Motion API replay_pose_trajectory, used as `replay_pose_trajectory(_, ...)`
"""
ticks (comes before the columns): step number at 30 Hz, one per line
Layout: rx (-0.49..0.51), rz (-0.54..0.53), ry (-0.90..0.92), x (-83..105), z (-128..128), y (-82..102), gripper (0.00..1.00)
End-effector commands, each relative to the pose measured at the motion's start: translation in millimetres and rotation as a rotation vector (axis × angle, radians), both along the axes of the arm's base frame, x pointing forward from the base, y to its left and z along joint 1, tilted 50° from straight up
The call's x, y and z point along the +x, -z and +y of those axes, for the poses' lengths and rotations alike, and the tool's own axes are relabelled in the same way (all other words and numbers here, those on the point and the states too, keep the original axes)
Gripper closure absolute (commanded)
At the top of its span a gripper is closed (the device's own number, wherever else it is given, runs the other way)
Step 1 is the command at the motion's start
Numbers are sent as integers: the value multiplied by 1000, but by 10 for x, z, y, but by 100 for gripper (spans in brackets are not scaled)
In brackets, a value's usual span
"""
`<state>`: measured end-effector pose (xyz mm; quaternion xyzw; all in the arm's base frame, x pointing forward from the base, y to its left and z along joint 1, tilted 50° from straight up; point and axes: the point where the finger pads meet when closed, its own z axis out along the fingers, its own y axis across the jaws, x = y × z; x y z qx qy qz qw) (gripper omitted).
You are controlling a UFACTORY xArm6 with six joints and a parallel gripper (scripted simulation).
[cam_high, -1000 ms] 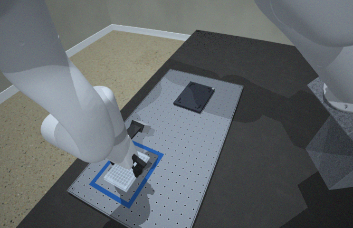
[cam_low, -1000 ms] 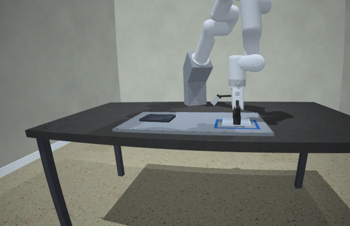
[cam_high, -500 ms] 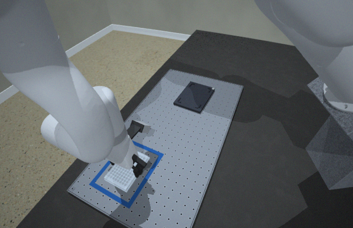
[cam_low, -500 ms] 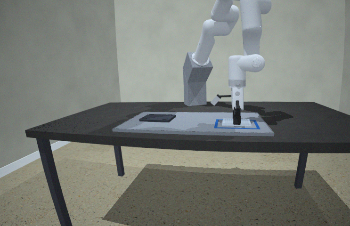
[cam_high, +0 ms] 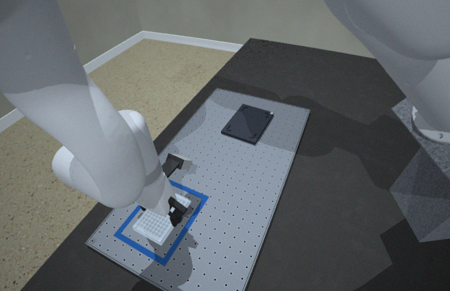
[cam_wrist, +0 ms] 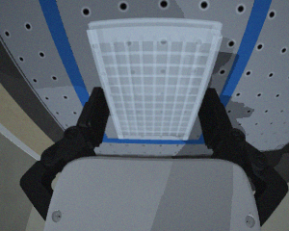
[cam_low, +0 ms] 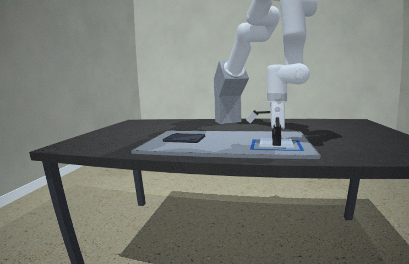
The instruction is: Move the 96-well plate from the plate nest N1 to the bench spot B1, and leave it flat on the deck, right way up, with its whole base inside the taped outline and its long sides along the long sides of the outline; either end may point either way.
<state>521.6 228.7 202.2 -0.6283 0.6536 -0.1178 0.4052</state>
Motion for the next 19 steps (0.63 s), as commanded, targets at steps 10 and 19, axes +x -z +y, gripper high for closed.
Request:
replay_pose_trajectory(10, 1, -2, 0, -107, -56, -113, 0)
replay_pose_trajectory(19, 1, -2, 0, -107, -56, -113, 0)
